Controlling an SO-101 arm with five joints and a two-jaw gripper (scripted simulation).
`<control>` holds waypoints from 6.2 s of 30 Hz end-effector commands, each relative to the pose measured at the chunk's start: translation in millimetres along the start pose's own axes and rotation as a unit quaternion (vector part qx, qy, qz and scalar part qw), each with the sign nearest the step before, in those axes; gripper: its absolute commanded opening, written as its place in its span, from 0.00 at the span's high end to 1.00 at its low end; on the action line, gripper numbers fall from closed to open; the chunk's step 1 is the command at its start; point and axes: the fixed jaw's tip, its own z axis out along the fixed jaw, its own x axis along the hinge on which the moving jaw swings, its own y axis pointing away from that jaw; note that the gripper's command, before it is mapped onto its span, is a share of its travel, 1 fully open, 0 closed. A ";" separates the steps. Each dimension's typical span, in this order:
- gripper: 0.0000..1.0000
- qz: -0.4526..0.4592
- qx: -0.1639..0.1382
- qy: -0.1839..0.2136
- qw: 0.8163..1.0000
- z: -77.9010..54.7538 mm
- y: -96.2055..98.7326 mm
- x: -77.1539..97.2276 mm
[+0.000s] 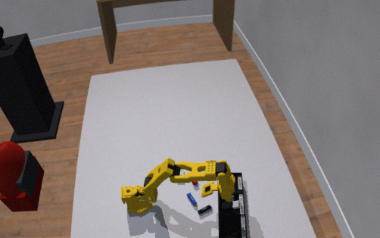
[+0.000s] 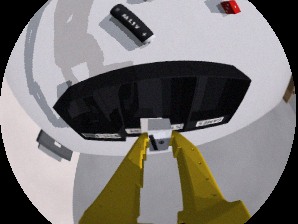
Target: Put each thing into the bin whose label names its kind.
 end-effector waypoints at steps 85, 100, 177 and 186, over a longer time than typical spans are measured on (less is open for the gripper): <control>1.00 0.002 -0.003 0.048 0.999 -15.3 8.5 12.7; 1.00 0.002 -0.003 0.042 0.999 -13.0 8.5 10.2; 1.00 0.002 -0.003 0.042 0.999 9.8 8.6 5.9; 1.00 0.002 -0.003 0.042 0.999 11.8 8.6 5.5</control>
